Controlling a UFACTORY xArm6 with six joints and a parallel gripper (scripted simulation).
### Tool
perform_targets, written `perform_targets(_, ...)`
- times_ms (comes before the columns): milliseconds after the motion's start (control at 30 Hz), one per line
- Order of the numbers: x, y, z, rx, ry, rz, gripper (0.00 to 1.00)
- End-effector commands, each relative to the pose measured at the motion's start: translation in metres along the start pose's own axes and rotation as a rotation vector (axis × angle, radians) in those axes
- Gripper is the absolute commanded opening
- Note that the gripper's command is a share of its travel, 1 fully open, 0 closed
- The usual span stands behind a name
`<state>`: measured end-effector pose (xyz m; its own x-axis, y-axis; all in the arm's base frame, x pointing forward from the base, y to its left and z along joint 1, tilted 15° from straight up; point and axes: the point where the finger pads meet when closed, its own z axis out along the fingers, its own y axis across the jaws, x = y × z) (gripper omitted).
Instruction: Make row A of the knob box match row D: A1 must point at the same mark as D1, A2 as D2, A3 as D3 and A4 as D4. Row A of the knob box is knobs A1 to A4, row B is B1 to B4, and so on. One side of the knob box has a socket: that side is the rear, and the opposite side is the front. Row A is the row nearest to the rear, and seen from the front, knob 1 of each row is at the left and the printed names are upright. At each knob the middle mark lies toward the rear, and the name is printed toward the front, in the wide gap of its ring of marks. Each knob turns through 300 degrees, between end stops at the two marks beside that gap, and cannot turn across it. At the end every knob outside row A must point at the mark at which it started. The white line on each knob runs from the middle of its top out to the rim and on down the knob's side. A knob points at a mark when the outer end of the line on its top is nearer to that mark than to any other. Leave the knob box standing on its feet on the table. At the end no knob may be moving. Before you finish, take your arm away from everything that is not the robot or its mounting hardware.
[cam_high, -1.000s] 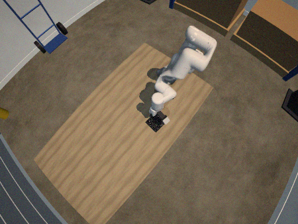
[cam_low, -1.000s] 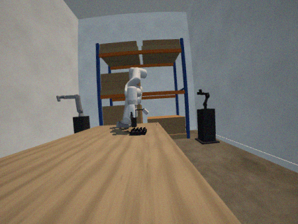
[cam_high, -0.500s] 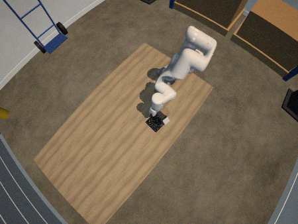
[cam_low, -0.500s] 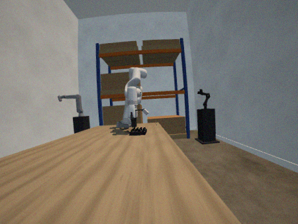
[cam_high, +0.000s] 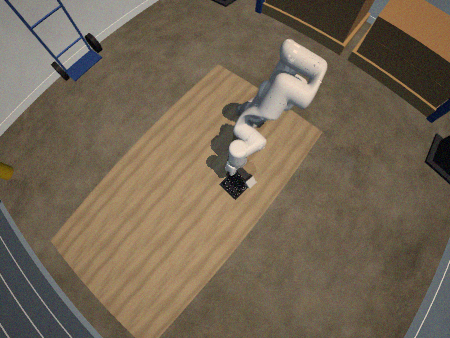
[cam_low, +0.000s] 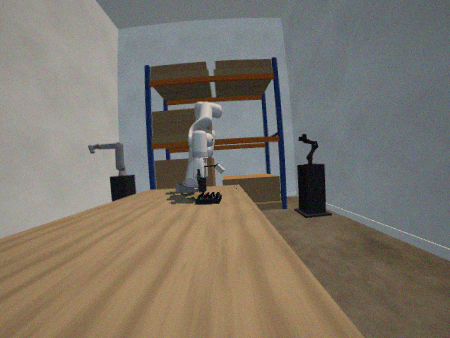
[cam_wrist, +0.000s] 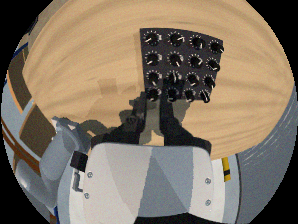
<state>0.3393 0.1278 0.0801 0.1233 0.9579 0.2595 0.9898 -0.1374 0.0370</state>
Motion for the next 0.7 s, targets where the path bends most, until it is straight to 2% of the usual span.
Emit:
perform_targets(0,0.0006,0.0012,-0.0009,-0.003,0.001,0.0,0.19)
perform_targets(667,0.0006,0.0012,0.0008,-0.003,0.001,0.0,0.19)
